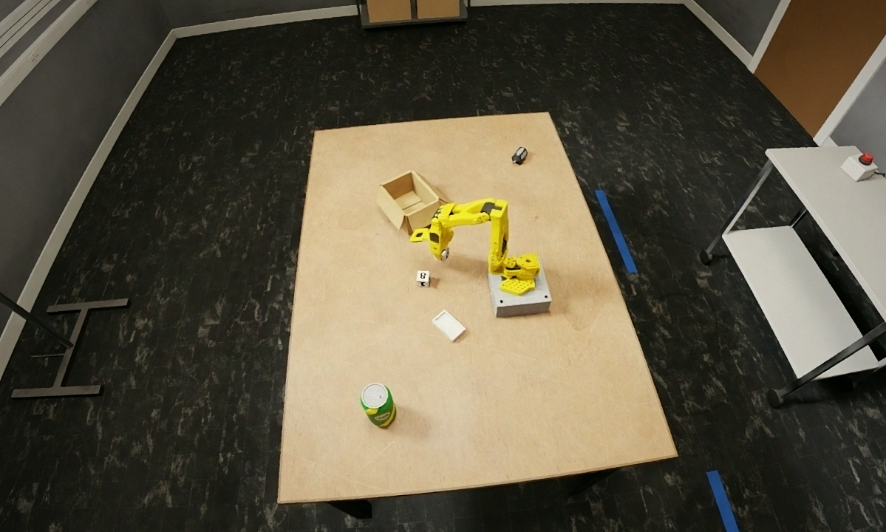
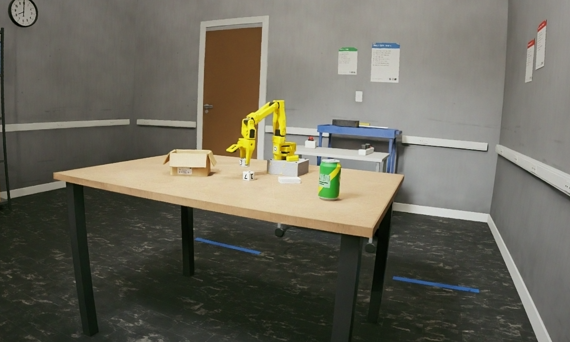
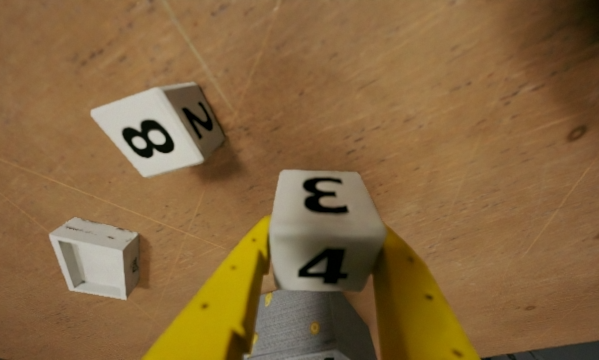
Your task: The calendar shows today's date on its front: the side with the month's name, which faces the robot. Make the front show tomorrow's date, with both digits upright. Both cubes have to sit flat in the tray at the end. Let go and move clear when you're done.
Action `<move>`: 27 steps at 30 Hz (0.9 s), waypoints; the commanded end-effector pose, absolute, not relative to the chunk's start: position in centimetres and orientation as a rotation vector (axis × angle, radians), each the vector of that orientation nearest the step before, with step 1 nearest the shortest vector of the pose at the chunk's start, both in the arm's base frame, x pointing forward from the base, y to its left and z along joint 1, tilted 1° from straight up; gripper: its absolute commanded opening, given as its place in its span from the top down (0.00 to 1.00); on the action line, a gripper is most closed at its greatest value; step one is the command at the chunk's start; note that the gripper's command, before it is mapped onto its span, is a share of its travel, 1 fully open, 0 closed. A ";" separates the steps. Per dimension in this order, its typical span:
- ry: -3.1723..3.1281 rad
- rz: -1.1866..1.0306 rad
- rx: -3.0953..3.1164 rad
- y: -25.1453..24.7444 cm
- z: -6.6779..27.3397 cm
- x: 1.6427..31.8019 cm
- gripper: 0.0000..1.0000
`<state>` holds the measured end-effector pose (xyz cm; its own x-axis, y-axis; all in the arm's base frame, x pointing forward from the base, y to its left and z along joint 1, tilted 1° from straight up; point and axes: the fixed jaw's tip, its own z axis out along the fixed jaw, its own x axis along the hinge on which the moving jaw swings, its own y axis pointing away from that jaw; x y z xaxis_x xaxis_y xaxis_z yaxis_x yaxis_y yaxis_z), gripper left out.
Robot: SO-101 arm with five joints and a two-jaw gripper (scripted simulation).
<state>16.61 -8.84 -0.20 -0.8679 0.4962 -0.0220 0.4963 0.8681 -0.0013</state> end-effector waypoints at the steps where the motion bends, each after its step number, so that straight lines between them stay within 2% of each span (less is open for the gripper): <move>1: 3.029 -0.003 0.801 -8.5 -0.5 16.4 1.00; 27: 3.029 -0.003 0.801 -8.5 -1.6 16.4 1.00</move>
